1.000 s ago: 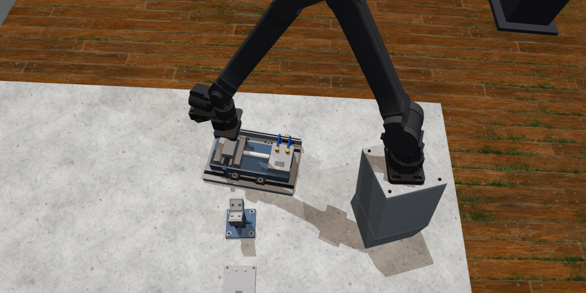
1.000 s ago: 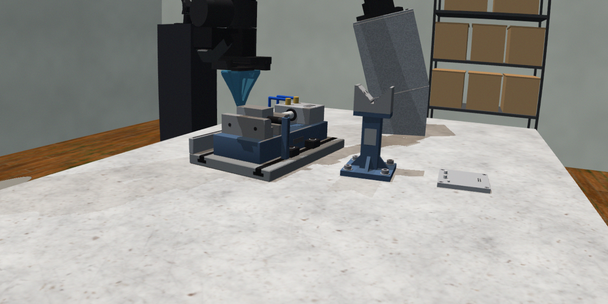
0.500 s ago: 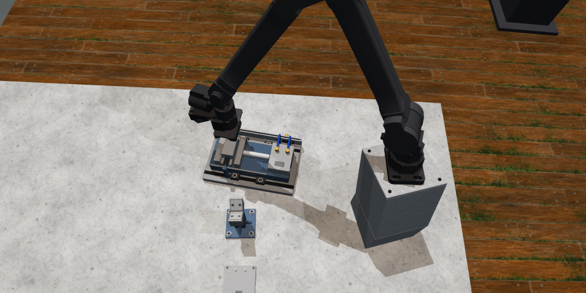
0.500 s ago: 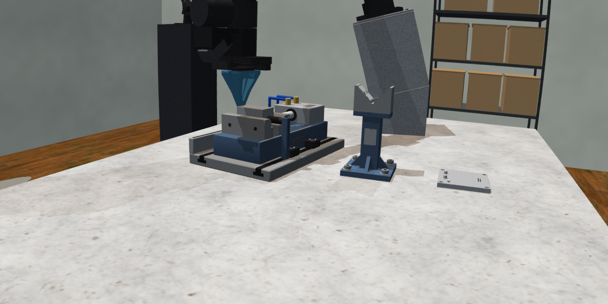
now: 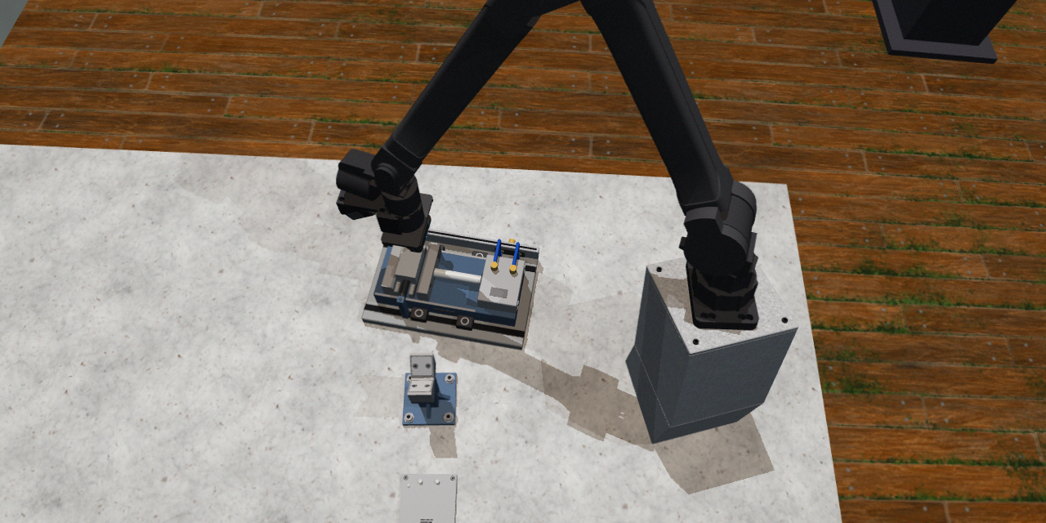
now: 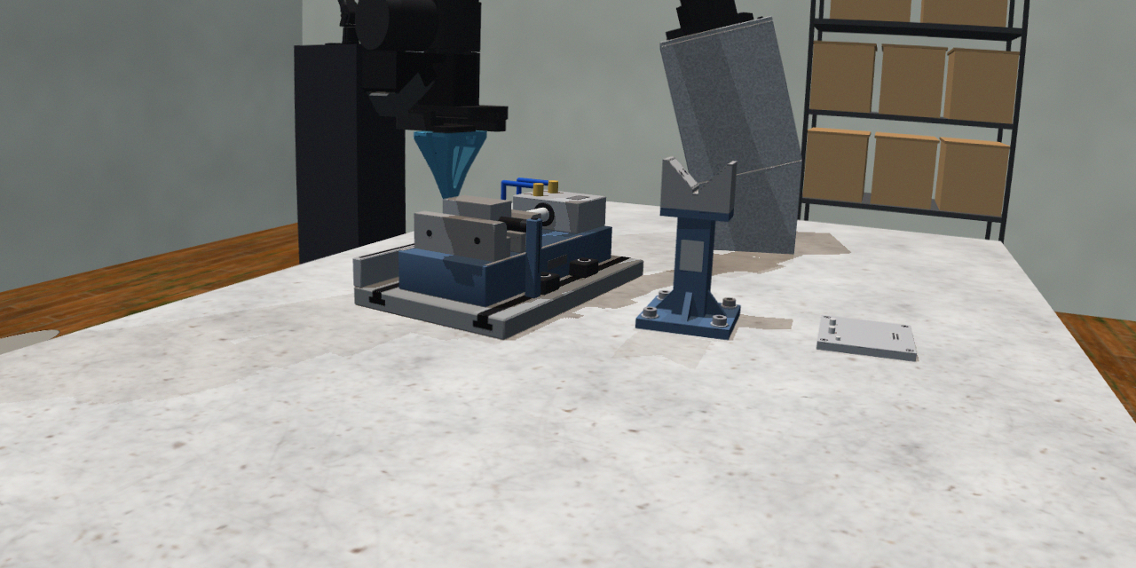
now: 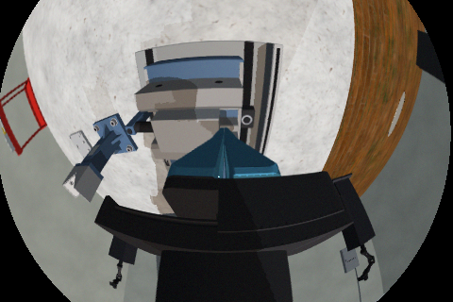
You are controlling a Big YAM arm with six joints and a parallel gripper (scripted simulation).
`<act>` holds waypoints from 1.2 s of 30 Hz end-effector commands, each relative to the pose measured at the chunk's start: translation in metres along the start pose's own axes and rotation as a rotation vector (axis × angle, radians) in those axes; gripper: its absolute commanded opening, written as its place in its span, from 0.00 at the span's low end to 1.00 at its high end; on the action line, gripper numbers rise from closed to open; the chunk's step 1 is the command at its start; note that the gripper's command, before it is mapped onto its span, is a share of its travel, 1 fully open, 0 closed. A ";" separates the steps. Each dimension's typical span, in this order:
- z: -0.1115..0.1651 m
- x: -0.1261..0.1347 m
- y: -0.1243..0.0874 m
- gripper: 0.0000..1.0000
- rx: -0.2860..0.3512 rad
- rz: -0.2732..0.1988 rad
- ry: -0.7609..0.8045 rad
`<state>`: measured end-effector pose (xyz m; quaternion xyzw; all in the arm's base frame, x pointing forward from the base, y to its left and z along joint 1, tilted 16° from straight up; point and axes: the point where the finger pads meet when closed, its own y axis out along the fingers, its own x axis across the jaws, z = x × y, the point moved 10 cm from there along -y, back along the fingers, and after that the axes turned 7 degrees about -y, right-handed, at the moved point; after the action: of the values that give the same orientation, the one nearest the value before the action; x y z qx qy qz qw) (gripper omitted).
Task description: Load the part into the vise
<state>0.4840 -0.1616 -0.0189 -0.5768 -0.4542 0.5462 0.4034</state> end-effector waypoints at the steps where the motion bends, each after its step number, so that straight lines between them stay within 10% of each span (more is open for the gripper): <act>1: -0.003 0.011 0.004 0.00 -0.005 -0.004 -0.005; 36: -0.008 -0.033 -0.015 0.00 -0.034 0.010 0.008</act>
<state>0.4818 -0.1779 -0.0170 -0.5800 -0.4520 0.5427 0.4059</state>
